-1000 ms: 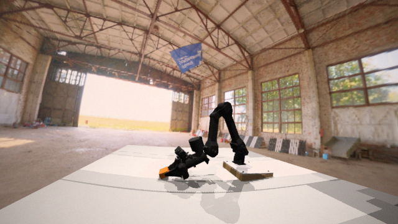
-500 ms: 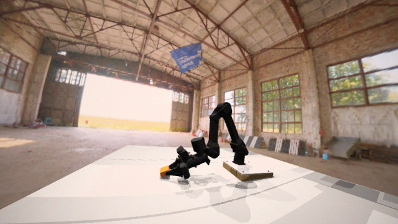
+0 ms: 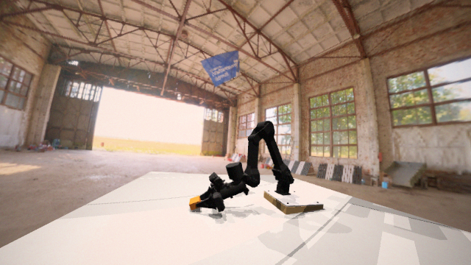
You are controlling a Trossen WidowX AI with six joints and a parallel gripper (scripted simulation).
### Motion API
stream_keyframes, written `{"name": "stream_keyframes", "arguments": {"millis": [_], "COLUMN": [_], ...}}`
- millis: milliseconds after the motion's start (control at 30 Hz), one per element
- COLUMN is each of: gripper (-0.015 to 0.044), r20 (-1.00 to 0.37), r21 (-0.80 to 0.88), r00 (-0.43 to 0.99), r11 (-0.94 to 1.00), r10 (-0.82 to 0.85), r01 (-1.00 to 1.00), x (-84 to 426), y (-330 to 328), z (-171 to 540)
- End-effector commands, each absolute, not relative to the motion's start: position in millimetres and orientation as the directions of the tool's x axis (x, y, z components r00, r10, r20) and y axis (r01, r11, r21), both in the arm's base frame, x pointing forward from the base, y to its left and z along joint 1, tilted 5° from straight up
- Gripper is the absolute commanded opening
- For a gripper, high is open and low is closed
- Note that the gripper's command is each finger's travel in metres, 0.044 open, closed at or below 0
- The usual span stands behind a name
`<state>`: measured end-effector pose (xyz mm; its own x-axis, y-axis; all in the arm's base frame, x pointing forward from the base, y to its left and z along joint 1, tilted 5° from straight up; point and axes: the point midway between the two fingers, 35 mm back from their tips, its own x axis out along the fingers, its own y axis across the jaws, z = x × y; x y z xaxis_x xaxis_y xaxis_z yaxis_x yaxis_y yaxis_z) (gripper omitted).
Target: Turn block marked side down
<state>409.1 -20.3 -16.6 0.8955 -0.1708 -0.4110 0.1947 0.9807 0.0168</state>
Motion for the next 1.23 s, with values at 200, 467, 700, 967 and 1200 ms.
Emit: {"name": "stream_keyframes", "arguments": {"millis": [200, 467, 700, 967, 1200], "gripper": [0.044, 0.044, 0.044, 0.044, 0.044], "r20": [-0.406, -0.406, -0.406, -0.406, -0.406], "r21": [0.012, 0.012, 0.012, 0.012, 0.012], "r00": [0.897, 0.897, 0.897, 0.897, 0.897], "r11": [0.98, 0.98, 0.98, 0.98, 0.98], "r10": [-0.176, -0.176, -0.176, -0.176, -0.176], "r01": [0.198, 0.198, 0.198, 0.198, 0.198], "x": [409.3, 409.3, 409.3, 409.3, 409.3], "y": [-21.0, -21.0, -21.0, -21.0, -21.0], "z": [-15.6, -15.6, -15.6, -15.6, -15.6]}}
